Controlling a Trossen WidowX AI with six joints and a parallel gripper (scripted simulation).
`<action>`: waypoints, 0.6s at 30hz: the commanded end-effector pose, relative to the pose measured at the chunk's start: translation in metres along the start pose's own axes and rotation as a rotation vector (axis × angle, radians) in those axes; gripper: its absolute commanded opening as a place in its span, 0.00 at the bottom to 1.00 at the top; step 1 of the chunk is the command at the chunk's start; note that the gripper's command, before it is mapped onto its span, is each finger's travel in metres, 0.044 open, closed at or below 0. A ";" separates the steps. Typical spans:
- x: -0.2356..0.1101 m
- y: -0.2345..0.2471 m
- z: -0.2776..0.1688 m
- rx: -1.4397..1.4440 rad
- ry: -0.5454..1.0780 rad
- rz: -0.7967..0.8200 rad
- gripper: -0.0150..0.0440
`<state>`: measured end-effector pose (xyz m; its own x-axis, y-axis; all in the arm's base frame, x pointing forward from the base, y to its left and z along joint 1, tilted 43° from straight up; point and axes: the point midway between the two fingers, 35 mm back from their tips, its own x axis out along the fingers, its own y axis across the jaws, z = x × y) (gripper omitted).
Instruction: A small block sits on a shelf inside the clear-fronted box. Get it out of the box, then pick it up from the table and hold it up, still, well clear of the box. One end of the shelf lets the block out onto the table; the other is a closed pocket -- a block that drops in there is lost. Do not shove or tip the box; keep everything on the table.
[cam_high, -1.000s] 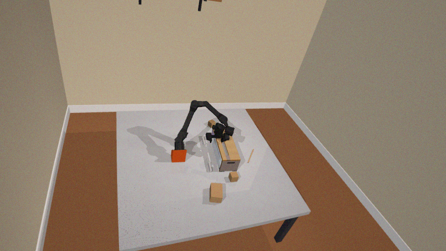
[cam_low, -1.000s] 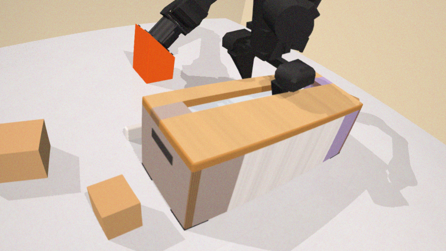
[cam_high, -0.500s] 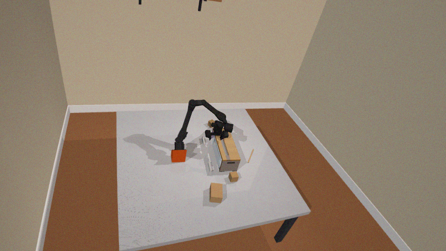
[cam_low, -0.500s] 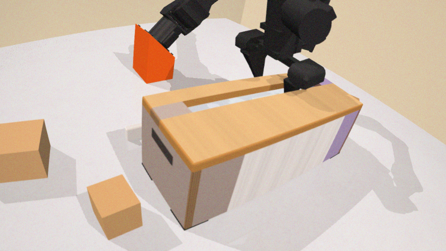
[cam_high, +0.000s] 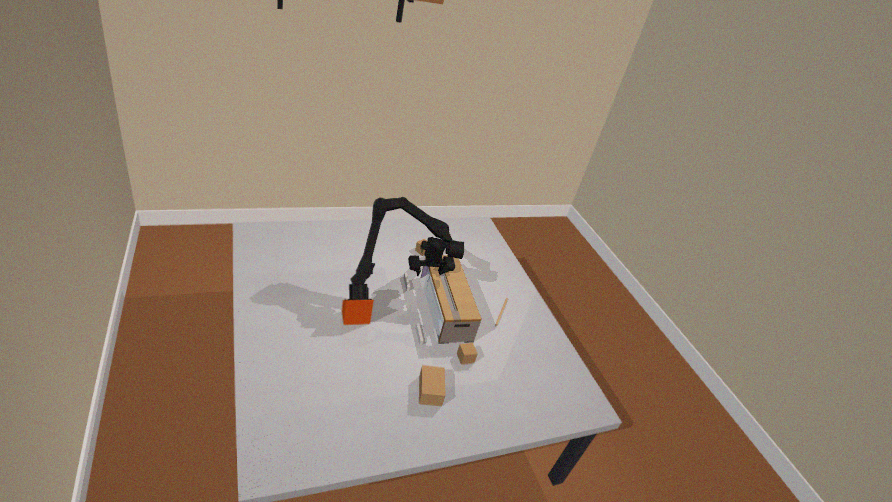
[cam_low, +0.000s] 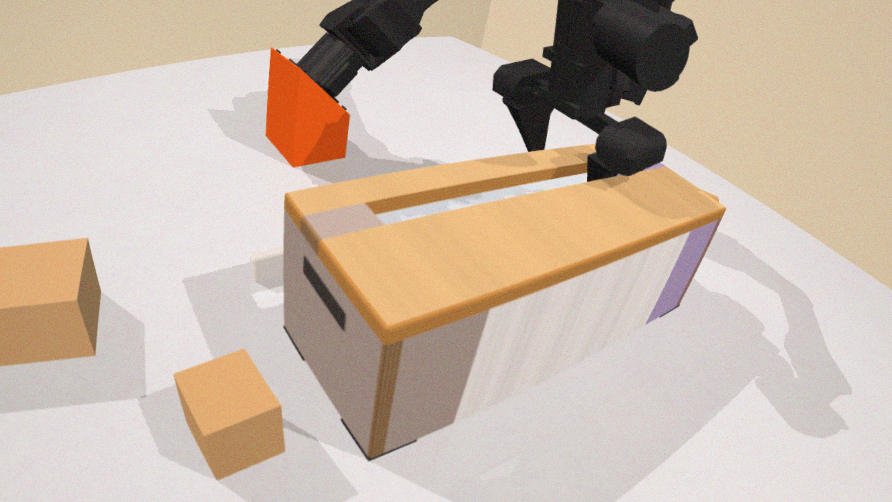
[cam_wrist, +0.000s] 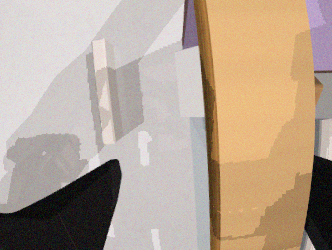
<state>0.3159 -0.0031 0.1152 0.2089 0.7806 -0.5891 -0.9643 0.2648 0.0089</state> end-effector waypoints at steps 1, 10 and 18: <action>0.000 -0.002 0.009 -0.007 -0.005 -0.009 0.93; -0.026 -0.002 0.018 -0.003 0.002 -0.006 0.93; -0.056 0.000 0.021 0.005 -0.003 -0.007 0.93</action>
<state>0.3073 -0.0359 0.1661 0.2172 0.7797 -0.5873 -0.9619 0.2733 0.0072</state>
